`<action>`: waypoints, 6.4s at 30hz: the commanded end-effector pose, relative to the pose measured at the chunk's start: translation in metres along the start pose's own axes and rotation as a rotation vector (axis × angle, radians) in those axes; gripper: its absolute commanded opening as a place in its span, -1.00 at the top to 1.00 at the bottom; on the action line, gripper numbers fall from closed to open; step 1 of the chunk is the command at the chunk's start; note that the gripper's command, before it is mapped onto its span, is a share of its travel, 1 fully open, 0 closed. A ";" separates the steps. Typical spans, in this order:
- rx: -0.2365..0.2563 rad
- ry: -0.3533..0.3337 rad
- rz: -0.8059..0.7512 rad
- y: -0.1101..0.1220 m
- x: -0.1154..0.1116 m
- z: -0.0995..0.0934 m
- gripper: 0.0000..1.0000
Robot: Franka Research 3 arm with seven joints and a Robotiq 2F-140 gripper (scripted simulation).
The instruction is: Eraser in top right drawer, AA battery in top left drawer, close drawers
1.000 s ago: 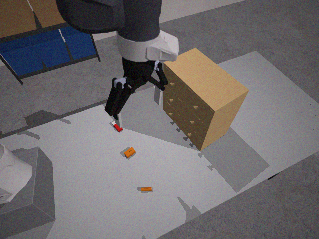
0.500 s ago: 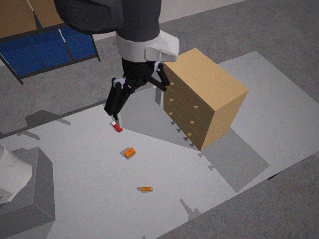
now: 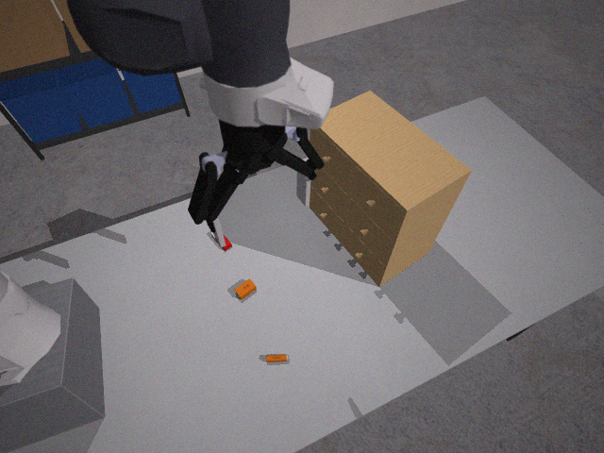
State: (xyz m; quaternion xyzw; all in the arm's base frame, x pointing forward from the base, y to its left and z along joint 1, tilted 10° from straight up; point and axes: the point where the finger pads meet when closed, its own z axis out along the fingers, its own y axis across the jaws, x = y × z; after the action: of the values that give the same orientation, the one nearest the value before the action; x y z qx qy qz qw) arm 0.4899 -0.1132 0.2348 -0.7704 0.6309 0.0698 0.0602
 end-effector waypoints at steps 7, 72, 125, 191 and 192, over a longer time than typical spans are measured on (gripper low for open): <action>0.035 0.008 0.125 0.002 0.011 -0.006 -1.00; 0.030 0.020 -0.648 0.000 0.010 -0.002 -1.00; 0.018 0.036 -1.610 -0.001 0.010 0.003 -1.00; 0.949 0.928 -1.402 -0.103 0.008 0.095 -1.00; 0.957 0.936 -1.398 -0.104 0.008 0.096 -1.00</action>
State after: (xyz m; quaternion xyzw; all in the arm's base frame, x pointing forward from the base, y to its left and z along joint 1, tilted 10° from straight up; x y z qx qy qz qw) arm 0.5843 -0.0748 0.1296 -0.8336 -0.0333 -0.5261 0.1649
